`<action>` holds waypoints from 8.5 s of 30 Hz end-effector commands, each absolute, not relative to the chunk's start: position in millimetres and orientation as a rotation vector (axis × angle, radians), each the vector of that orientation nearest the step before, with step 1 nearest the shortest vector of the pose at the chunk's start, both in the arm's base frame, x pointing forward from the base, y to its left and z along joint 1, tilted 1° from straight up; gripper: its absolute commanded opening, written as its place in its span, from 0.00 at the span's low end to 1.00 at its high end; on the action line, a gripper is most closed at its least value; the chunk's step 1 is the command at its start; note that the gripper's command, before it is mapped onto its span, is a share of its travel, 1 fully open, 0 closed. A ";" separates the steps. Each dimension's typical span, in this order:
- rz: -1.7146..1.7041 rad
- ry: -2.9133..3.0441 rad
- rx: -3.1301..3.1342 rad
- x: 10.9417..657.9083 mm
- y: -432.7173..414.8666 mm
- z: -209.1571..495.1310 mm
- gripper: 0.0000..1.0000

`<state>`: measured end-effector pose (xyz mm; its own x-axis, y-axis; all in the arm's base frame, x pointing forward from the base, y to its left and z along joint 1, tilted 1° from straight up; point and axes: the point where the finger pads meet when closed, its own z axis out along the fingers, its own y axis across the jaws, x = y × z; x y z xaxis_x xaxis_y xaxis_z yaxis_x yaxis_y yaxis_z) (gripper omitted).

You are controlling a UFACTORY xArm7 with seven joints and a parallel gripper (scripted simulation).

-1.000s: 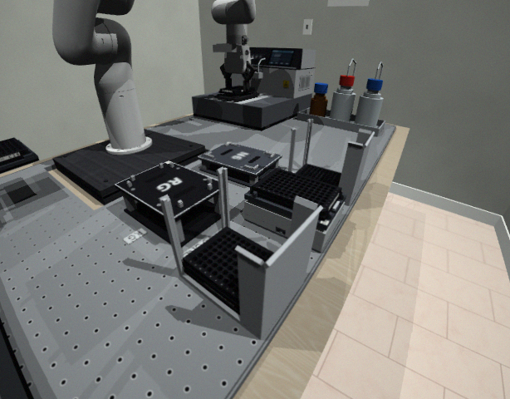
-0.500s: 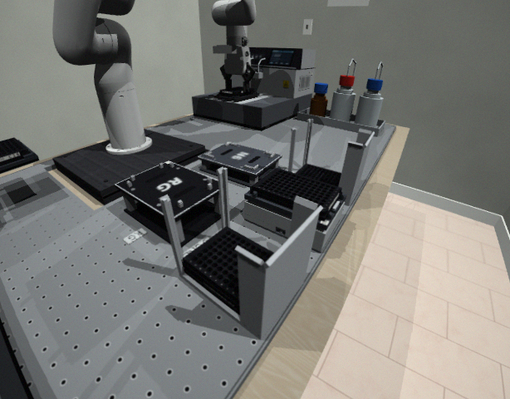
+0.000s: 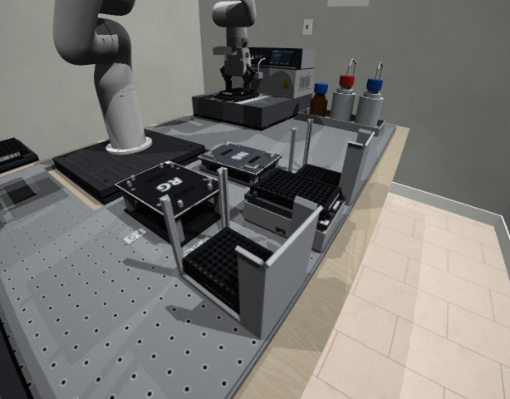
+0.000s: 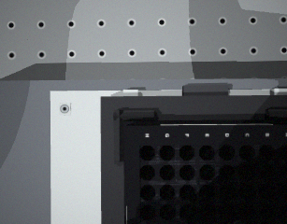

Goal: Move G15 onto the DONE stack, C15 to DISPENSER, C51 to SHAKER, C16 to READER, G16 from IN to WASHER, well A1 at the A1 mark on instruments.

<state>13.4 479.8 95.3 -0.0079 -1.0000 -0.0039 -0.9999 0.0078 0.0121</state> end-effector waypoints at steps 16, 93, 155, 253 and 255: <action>-0.022 -2.228 2.211 13.2 481.4 95.7 1.00; -0.022 -2.228 2.211 14.1 480.8 171.6 1.00; -0.020 -2.862 1.275 17.5 409.9 201.7 1.00; 0.005 -1.971 -2.430 162.0 248.6 199.2 1.00; 0.005 -1.920 -2.471 168.2 246.1 199.1 1.00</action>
